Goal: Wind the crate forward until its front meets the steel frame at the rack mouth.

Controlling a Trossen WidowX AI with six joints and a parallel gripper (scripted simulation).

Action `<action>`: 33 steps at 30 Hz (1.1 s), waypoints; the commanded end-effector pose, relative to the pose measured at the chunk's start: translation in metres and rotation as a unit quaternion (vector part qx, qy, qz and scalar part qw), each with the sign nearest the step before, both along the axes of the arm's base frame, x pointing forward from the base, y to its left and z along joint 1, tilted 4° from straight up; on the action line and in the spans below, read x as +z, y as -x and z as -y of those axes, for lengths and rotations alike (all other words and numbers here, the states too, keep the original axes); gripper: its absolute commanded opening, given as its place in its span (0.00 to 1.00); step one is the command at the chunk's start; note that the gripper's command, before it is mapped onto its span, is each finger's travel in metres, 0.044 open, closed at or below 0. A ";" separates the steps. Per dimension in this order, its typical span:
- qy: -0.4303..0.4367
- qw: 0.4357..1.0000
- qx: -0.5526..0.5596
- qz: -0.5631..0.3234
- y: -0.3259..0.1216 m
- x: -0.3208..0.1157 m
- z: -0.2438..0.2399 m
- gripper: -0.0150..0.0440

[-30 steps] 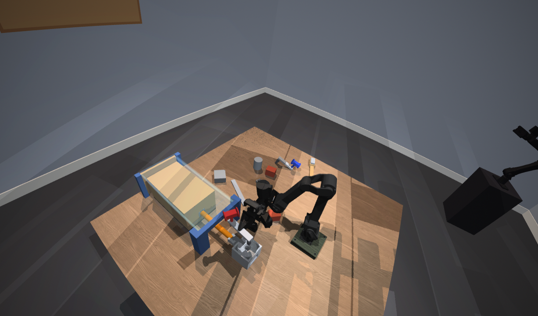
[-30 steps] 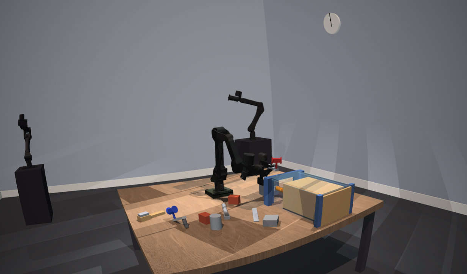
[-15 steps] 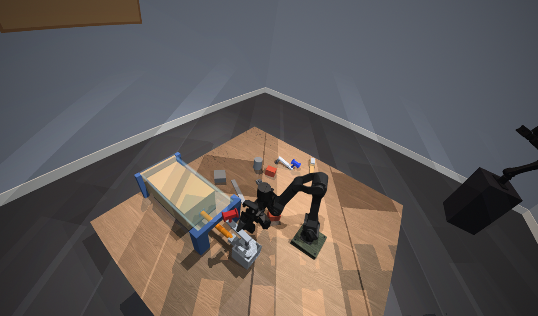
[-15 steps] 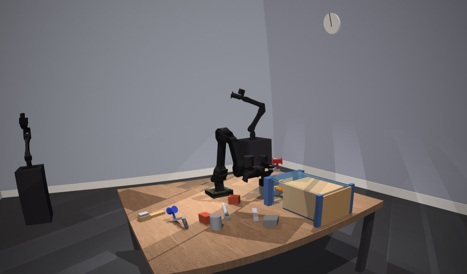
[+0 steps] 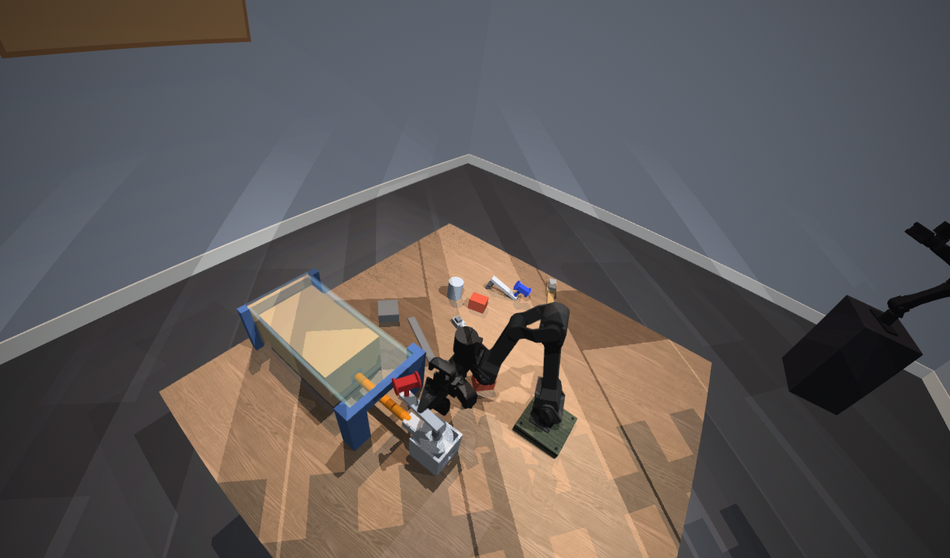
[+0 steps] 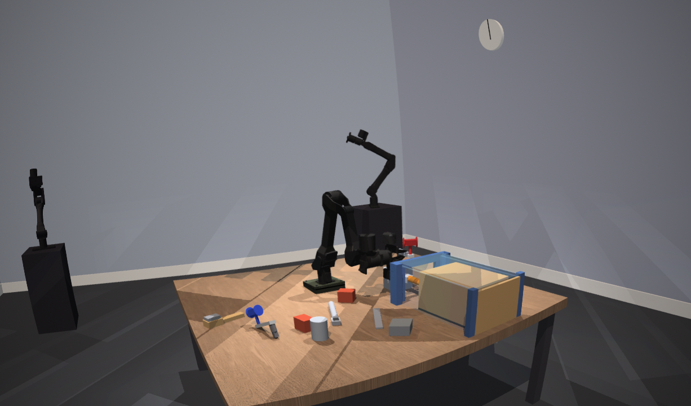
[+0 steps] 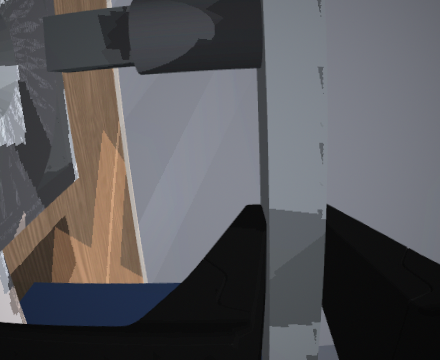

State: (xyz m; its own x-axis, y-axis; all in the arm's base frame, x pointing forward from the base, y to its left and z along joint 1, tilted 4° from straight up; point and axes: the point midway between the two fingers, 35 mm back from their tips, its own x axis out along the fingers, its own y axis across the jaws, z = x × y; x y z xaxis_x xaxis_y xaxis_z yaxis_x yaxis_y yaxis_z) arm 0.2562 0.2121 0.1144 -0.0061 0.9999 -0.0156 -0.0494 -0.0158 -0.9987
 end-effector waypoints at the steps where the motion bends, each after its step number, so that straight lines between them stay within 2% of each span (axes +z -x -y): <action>1: -0.001 1.000 -0.001 0.002 0.000 -0.003 0.000 0.25; 33: 0.000 1.000 -0.001 0.003 0.001 -0.010 0.010 0.25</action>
State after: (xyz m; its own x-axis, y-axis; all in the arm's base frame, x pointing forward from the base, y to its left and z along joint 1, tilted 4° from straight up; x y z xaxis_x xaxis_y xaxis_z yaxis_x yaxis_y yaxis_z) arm 0.2549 0.2033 0.1043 -0.0031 0.9999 -0.0163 -0.0528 -0.0165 -0.9985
